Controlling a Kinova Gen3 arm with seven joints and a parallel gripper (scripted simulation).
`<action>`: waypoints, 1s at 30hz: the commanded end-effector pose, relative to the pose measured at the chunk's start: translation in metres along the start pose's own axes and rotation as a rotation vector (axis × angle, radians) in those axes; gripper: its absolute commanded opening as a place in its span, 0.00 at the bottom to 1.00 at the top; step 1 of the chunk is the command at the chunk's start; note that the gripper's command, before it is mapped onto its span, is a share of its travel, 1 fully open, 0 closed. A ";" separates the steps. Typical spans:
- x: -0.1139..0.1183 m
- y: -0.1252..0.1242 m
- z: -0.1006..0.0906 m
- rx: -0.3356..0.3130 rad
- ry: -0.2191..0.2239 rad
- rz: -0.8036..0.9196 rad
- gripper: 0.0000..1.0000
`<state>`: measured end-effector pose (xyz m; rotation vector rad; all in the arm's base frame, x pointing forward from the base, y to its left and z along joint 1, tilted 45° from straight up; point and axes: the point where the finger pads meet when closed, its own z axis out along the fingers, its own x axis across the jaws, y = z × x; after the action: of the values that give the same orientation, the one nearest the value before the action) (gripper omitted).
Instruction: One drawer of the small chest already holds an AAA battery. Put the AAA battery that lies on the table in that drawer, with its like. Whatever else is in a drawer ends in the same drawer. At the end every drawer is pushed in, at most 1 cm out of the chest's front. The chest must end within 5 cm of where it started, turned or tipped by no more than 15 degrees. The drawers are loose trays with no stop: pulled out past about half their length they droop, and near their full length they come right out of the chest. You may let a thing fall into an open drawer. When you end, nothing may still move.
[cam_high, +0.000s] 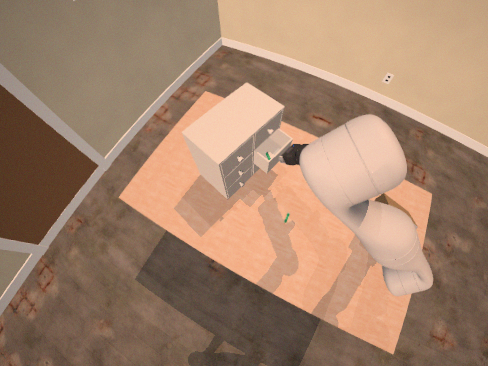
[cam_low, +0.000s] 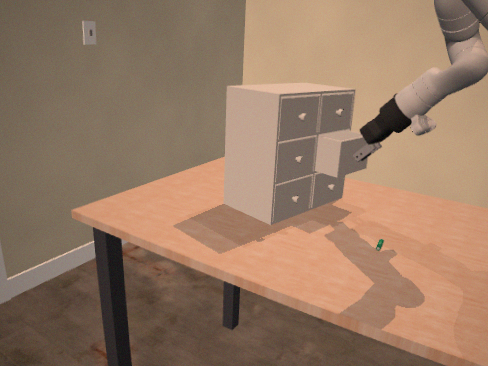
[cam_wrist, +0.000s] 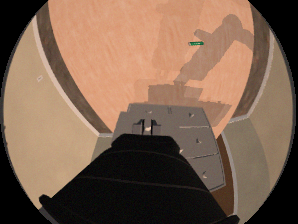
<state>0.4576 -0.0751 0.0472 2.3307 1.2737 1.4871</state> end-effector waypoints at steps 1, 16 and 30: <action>0.000 0.001 0.000 -0.002 -0.001 0.000 0.37; 0.000 0.001 0.000 -0.002 -0.001 0.000 0.55; 0.000 0.001 0.000 -0.002 -0.001 0.000 0.67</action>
<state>0.4575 -0.0753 0.0473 2.3309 1.2729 1.4868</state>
